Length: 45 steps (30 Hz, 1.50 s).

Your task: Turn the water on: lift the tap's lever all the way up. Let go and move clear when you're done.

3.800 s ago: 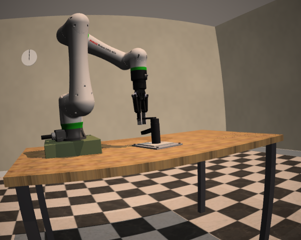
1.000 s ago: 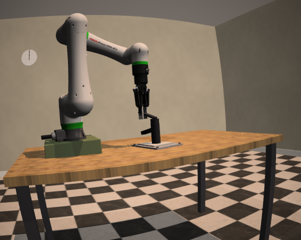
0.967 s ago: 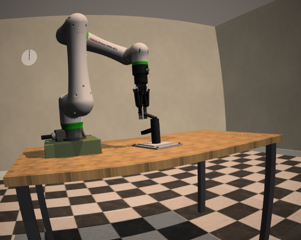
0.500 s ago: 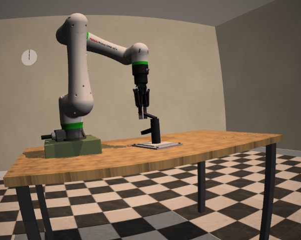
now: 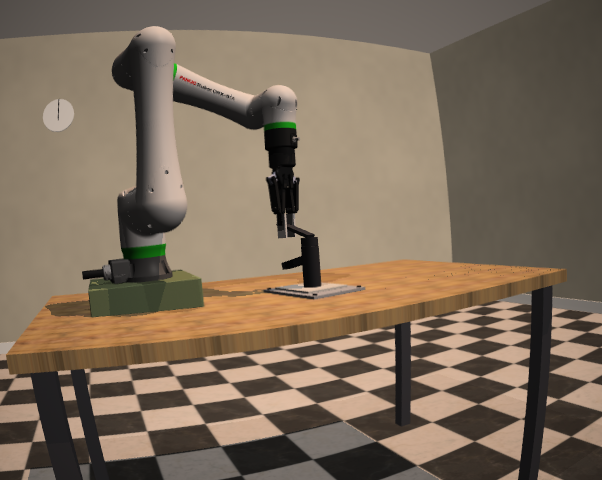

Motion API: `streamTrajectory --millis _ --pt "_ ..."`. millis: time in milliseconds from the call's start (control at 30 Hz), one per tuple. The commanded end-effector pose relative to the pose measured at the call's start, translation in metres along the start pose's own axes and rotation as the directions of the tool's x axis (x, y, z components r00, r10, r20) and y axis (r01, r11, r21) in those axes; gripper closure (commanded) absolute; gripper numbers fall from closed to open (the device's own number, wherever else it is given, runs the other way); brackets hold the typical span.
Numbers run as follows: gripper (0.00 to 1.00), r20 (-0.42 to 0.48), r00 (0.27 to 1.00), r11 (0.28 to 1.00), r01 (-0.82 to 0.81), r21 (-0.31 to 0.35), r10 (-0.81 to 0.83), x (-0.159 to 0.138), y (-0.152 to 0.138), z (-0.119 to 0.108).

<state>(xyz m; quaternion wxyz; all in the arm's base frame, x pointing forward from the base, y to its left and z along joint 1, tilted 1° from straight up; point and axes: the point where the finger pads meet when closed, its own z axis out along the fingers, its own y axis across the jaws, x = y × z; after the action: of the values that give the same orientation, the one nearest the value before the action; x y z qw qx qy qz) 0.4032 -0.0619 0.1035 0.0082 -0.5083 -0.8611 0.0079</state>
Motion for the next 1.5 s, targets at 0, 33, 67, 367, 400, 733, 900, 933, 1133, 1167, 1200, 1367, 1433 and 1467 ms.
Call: streamTrajectory --millis 0,33,67,367,400,733,900,933,1133,1167,1200,1367,1433,1467 --pt "1.0 0.001 1.0 1.0 0.0 0.0 0.0 -0.0004 0.0001 -0.0004" --pt "1.0 0.001 1.0 1.0 0.0 0.0 0.0 -0.0004 0.0001 -0.0004" --pt "1.0 0.001 1.0 1.0 0.0 0.0 0.0 -0.0004 0.0001 -0.0004" --pt "1.0 0.001 1.0 1.0 0.0 0.0 0.0 -0.0004 0.0001 -0.0004" --pt "1.0 0.001 1.0 1.0 0.0 0.0 0.0 -0.0004 0.0001 -0.0004" --pt "1.0 0.001 1.0 1.0 0.0 0.0 0.0 -0.0004 0.0001 -0.0004" --pt "0.57 0.001 1.0 1.0 0.0 0.0 0.0 -0.0004 0.0001 -0.0004" --pt "0.57 0.001 1.0 1.0 0.0 0.0 0.0 -0.0004 0.0001 -0.0004" --pt "0.57 0.001 1.0 1.0 0.0 0.0 0.0 -0.0004 0.0001 -0.0004" --pt "0.57 0.001 1.0 1.0 0.0 0.0 0.0 -0.0004 0.0001 -0.0004" --pt "0.57 0.001 1.0 1.0 0.0 0.0 0.0 -0.0004 0.0001 -0.0004" --pt "0.57 0.001 1.0 1.0 0.0 0.0 0.0 -0.0004 0.0001 -0.0004" --pt "0.57 0.001 1.0 1.0 0.0 0.0 0.0 -0.0004 0.0001 -0.0004" --pt "0.57 0.001 1.0 1.0 0.0 0.0 0.0 -0.0004 0.0001 -0.0004"
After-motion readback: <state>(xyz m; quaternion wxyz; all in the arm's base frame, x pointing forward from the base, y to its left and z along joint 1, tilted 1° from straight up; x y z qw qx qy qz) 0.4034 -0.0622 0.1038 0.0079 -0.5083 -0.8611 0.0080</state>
